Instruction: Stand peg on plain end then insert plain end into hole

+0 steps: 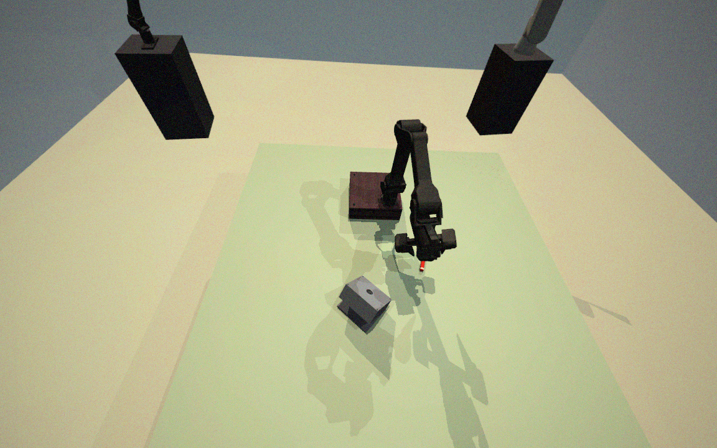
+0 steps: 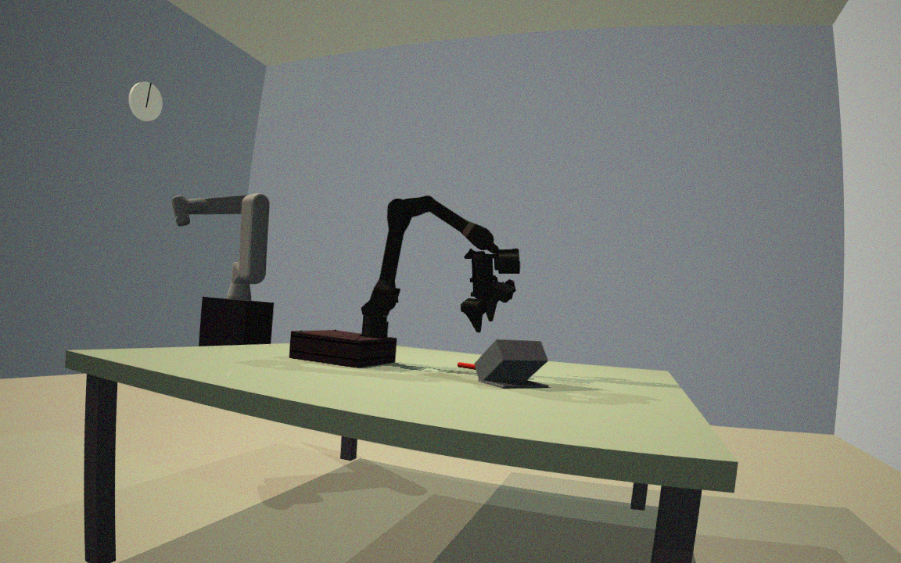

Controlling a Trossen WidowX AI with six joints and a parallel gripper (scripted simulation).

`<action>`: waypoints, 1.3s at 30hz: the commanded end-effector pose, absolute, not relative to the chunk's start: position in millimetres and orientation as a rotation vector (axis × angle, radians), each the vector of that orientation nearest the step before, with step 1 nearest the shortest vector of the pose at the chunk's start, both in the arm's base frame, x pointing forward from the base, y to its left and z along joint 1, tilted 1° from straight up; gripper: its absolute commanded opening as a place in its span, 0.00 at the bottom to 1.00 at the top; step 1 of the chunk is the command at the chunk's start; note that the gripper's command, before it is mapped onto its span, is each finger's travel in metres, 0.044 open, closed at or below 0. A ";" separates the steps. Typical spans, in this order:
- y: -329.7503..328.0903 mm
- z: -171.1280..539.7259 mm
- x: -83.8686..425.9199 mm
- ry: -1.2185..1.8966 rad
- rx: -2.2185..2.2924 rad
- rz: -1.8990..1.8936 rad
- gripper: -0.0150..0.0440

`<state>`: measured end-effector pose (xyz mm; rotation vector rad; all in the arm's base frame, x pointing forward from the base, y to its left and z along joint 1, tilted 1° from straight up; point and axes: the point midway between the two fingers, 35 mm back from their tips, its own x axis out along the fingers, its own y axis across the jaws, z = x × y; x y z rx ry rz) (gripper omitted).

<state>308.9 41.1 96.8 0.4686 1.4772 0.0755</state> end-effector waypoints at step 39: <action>67.6 19.7 305.0 1.501 0.350 -0.344 1.00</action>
